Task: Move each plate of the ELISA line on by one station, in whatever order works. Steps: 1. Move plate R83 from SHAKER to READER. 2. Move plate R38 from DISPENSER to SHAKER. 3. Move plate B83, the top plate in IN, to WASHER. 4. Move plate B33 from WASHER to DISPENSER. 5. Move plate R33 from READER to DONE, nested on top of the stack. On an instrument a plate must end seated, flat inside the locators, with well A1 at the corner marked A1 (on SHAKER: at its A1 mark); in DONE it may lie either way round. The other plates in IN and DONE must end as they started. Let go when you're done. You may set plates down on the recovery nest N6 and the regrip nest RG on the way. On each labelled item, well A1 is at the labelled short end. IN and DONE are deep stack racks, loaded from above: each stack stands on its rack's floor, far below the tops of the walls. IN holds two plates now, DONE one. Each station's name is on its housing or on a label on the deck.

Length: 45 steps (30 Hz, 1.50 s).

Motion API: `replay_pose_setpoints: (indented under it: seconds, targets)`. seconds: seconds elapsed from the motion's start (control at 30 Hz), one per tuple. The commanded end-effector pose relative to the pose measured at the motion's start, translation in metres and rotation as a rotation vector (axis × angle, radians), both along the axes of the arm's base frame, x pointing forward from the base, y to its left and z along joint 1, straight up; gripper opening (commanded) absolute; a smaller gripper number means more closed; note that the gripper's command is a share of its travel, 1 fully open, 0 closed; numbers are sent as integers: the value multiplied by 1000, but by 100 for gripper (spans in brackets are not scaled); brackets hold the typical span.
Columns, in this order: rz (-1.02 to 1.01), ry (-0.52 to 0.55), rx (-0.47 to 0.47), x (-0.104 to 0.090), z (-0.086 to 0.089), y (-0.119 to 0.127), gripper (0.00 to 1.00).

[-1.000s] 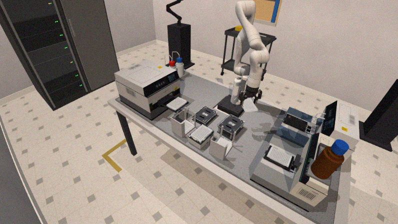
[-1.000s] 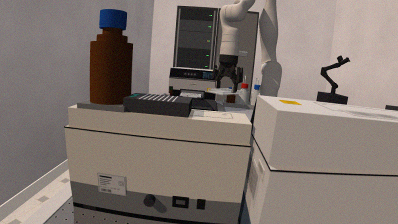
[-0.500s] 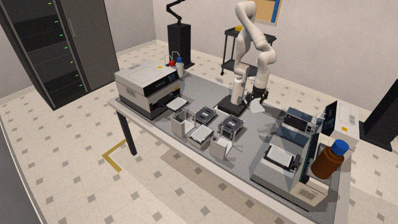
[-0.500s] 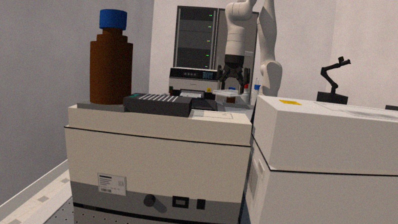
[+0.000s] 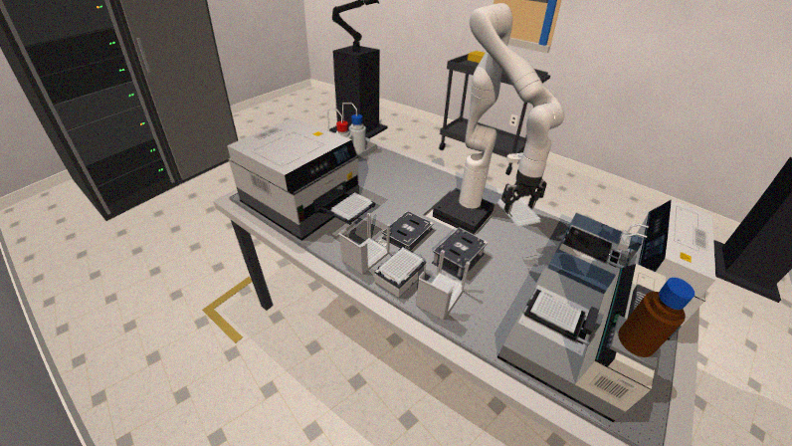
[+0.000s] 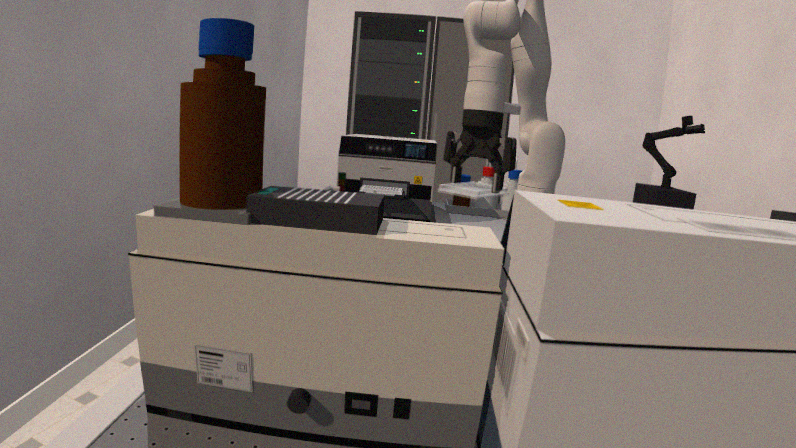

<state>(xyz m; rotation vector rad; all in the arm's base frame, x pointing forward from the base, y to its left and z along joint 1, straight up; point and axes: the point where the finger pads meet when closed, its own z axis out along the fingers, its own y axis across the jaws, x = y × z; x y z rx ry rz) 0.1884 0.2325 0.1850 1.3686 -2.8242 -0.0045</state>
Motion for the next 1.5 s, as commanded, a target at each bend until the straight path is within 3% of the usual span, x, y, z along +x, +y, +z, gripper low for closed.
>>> replay_pose_setpoints:
  seconds: [0.0,1.47]
  targets:
    - [34,2,-4,-12,-1,5,94]
    - [308,-1,-2,-128,1,62,94]
